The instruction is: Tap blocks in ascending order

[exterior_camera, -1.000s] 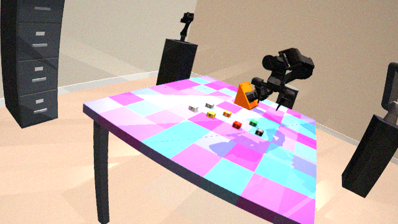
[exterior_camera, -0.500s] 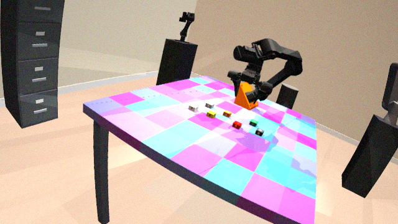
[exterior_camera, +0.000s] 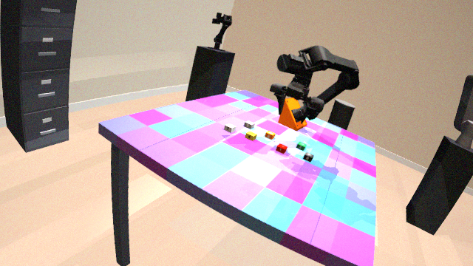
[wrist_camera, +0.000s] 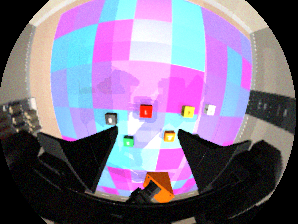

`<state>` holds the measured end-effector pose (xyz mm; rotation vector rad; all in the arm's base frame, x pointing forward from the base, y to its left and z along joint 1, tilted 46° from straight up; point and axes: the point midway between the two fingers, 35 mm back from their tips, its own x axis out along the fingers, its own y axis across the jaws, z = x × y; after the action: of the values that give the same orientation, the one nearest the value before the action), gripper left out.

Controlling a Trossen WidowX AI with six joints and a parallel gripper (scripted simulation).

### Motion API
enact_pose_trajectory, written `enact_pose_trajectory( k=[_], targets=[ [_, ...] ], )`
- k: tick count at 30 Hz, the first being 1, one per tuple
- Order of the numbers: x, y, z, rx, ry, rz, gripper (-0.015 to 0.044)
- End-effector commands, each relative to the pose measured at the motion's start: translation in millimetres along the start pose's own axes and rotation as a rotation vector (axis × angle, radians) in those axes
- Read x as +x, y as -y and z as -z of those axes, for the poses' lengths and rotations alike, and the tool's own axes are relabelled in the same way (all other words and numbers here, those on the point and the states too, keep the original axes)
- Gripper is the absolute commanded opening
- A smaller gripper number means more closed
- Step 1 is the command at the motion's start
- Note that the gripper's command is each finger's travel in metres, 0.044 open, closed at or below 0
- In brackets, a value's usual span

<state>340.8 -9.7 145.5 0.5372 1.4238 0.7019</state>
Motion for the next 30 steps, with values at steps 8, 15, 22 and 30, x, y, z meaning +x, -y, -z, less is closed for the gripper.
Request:
enact_pose_trajectory(
  k=[8, 15, 22, 30],
  targets=[
    [-1.2, 112.5, -4.3, -0.009, 0.001, 0.009, 0.0400],
    [-1.1, 115.7, -3.9, -0.009, 0.001, 0.009, 0.0400],
    [-1.1, 115.7, -3.9, -0.009, 0.001, 0.009, 0.0400],
    [-1.1, 115.7, -3.9, -0.009, 0.001, 0.009, 0.0400]
  ],
)
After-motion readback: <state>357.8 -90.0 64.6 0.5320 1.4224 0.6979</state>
